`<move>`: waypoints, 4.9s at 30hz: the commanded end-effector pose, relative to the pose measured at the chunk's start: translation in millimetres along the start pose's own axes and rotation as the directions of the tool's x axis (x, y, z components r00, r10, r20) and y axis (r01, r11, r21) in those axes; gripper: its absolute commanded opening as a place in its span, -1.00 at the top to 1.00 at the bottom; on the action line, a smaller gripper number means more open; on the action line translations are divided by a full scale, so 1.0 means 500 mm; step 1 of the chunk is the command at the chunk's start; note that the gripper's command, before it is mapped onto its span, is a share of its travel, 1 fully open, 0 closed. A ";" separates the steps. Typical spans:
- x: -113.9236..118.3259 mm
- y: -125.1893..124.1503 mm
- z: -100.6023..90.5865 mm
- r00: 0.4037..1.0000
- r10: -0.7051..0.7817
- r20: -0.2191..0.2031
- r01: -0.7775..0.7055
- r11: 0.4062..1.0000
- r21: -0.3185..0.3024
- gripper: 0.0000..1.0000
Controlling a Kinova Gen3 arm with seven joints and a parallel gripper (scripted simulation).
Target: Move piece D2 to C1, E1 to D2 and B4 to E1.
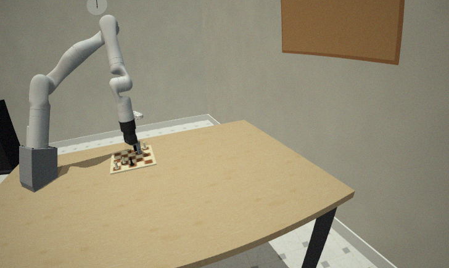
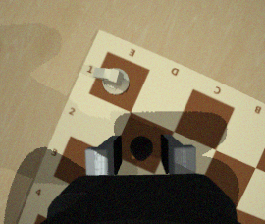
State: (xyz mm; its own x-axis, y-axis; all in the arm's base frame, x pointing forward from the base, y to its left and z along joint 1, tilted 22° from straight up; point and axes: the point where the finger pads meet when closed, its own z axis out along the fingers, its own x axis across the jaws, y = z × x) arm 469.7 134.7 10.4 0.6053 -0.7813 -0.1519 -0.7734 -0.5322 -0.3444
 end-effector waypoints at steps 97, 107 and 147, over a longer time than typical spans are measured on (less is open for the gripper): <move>0.001 -0.001 -0.201 1.000 0.000 -0.001 0.000 1.000 0.001 1.00; 0.032 -0.017 -0.201 0.994 -0.108 -0.001 0.108 0.994 0.002 1.00; 0.104 -0.043 -0.109 0.943 -0.332 -0.001 0.332 0.943 0.001 1.00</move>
State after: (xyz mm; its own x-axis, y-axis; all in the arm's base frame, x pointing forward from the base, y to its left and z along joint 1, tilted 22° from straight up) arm 509.9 86.3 74.7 0.8281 -0.5604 -0.0137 -0.5214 -0.7610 -0.3859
